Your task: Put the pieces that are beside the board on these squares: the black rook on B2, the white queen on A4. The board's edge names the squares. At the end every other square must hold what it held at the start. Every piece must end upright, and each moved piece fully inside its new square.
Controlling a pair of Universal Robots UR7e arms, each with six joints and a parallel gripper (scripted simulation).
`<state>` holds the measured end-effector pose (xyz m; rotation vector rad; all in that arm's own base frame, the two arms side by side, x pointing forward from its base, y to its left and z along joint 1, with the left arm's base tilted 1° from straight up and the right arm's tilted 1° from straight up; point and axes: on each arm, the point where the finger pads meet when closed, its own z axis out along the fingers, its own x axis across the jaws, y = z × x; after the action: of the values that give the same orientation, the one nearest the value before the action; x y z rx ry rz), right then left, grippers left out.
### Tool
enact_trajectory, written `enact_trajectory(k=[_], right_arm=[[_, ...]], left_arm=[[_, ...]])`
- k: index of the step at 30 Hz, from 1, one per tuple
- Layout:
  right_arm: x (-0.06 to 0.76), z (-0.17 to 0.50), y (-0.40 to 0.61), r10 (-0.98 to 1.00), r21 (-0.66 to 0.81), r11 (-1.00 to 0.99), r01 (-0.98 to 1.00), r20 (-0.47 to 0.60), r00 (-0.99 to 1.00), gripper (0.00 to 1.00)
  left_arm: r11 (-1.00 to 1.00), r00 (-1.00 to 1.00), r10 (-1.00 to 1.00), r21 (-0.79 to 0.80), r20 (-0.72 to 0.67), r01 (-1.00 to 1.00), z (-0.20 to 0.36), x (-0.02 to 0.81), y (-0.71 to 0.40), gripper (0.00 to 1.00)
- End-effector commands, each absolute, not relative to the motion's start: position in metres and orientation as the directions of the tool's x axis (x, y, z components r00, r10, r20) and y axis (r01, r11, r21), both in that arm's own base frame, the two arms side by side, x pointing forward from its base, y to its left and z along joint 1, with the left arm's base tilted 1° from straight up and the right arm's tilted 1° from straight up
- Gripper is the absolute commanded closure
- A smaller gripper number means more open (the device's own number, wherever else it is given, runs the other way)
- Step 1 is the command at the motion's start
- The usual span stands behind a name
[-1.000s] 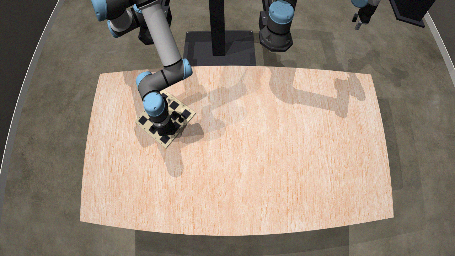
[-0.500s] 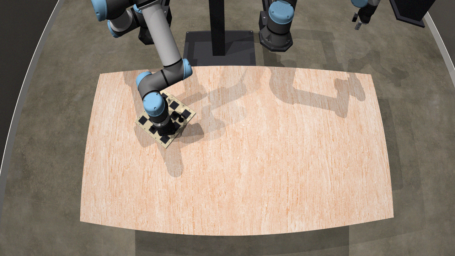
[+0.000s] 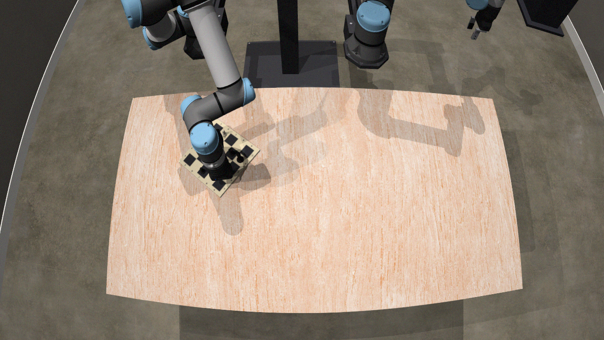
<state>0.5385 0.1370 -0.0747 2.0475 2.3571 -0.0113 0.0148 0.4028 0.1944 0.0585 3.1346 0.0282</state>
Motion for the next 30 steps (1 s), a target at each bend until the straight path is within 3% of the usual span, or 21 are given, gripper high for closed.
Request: enact_trajectory(k=[1, 3, 4, 8, 9, 11, 12, 30], right_arm=[[0.539, -0.074, 0.137, 0.99, 0.009, 0.14, 0.99, -0.019, -0.14, 0.68], [0.539, -0.074, 0.137, 0.99, 0.009, 0.14, 0.99, -0.019, -0.14, 0.68], [0.539, -0.074, 0.137, 0.99, 0.009, 0.14, 0.99, -0.019, -0.14, 0.52], [0.539, -0.074, 0.137, 0.99, 0.009, 0.14, 0.99, -0.019, -0.14, 0.52], [0.539, -0.074, 0.137, 0.99, 0.009, 0.14, 0.99, -0.019, -0.14, 0.37], [0.539, -0.074, 0.137, 0.99, 0.009, 0.14, 0.99, -0.019, -0.14, 0.37], [0.539, -0.074, 0.137, 0.99, 0.009, 0.14, 0.99, -0.019, -0.14, 0.21], [0.539, -0.064, 0.137, 0.99, 0.009, 0.14, 0.99, -0.019, -0.14, 0.21]], left_arm=[[0.999, -0.999, 0.037, 0.02, -0.006, 0.037, 0.195, 0.015, 0.403, 0.0], [0.999, -0.999, 0.037, 0.02, -0.006, 0.037, 0.195, 0.015, 0.403, 0.0], [0.999, -0.999, 0.037, 0.02, -0.006, 0.037, 0.195, 0.015, 0.403, 0.0], [0.999, -0.999, 0.037, 0.02, -0.006, 0.037, 0.195, 0.015, 0.403, 0.0], [0.999, -0.999, 0.037, 0.02, -0.006, 0.037, 0.195, 0.015, 0.403, 0.0], [0.999, -0.999, 0.037, 0.02, -0.006, 0.037, 0.195, 0.015, 0.403, 0.0], [0.999, -0.999, 0.037, 0.02, -0.006, 0.037, 0.195, 0.015, 0.403, 0.0], [0.999, -0.999, 0.037, 0.02, -0.006, 0.037, 0.195, 0.015, 0.403, 0.0]])
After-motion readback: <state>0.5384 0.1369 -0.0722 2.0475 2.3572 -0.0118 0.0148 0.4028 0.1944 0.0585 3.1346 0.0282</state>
